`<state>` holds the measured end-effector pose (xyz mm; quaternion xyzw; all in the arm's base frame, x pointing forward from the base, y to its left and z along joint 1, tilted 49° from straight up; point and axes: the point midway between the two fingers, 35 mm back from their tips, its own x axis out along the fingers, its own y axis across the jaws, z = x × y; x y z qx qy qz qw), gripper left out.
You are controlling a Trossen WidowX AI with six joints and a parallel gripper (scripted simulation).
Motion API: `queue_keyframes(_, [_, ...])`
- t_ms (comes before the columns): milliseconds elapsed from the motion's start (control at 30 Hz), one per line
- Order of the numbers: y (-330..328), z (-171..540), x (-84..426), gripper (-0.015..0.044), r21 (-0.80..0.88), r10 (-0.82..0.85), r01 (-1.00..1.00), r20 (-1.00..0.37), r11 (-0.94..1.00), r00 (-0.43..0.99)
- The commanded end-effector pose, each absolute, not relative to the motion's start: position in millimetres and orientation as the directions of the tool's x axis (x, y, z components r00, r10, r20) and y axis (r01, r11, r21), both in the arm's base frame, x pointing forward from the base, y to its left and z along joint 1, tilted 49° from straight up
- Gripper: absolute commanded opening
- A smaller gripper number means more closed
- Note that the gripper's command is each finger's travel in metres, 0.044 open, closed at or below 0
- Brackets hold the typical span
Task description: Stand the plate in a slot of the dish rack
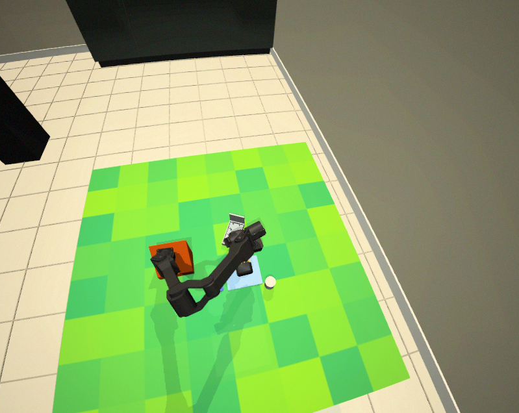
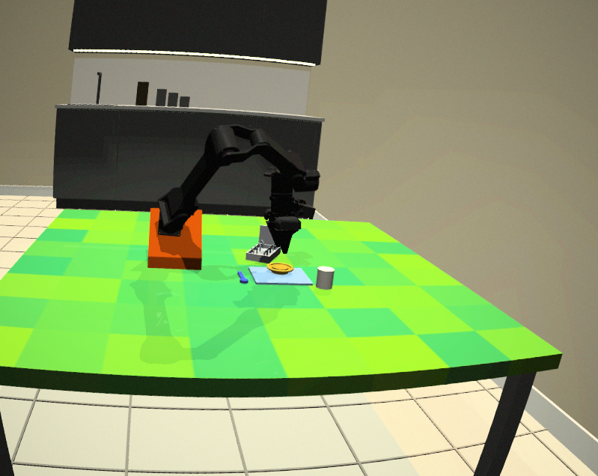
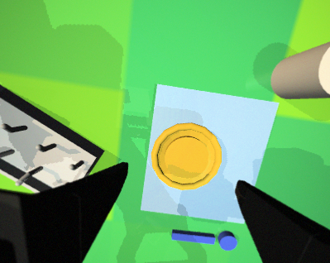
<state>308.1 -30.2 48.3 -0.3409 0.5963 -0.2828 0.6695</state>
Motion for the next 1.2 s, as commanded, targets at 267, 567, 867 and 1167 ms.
queue_keyframes(267, [-38.9,58.6,309.8,0.0400,-0.754,-0.753,0.001,-0.656,0.657,0.051])
queue_keyframes(567, [-49.7,48.6,311.6,0.0400,-0.753,-0.752,0.001,-0.657,0.658,0.051])
queue_keyframes(867, [-60.6,38.9,312.5,0.0400,-0.753,-0.752,0.001,-0.657,0.658,0.052])
queue_keyframes(1167, [-71.6,29.5,312.7,0.0400,-0.754,-0.753,0.001,-0.656,0.657,0.052])
